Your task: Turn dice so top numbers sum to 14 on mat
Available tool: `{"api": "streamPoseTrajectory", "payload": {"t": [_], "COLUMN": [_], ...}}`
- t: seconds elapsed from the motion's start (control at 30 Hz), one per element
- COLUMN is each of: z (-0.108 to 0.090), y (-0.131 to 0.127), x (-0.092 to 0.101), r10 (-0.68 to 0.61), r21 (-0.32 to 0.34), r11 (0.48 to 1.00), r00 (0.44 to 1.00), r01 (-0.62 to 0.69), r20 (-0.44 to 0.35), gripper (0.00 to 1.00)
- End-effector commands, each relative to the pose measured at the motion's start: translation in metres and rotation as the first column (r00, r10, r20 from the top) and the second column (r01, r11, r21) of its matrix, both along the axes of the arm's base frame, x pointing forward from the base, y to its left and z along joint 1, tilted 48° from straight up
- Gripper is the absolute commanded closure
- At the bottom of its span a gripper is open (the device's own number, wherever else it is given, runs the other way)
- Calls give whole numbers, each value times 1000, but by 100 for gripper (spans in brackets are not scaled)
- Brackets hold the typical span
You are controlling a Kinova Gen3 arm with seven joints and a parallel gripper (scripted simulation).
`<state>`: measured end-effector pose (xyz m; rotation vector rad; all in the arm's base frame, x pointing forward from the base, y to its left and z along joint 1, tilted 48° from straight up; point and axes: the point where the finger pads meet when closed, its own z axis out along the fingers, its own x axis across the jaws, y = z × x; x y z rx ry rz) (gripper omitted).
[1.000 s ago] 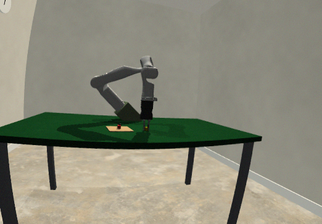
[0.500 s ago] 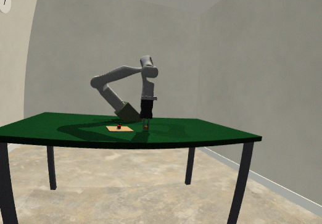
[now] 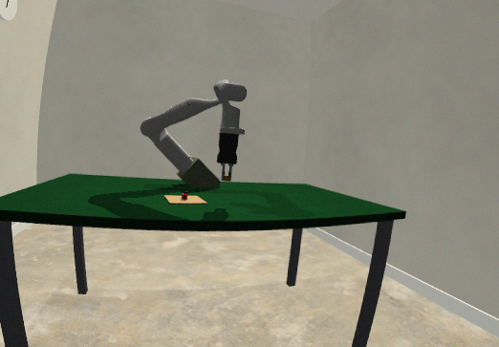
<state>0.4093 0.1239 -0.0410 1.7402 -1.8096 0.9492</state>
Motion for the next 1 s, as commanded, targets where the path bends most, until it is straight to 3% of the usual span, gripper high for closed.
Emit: {"api": "streamPoseTrajectory", "payload": {"t": [0.0,0.43,0.57,0.63,0.87,0.97], "z": [6,8,29,29,108,130], "y": [15,16,3,3,-62,-84], "x": [0,0,10,10,29,30], "r10": [13,14,16,16,12,5], "r21": [16,16,19,19,21,18], "r11": [1000,1000,1000,1000,1000,1000], "r00": [1000,1000,1000,1000,1000,1000], "r01": [-13,-14,-17,-17,-12,-6], "r20": [0,1,5,5,13,13], "gripper": [60,60,60,60,60,60]}}
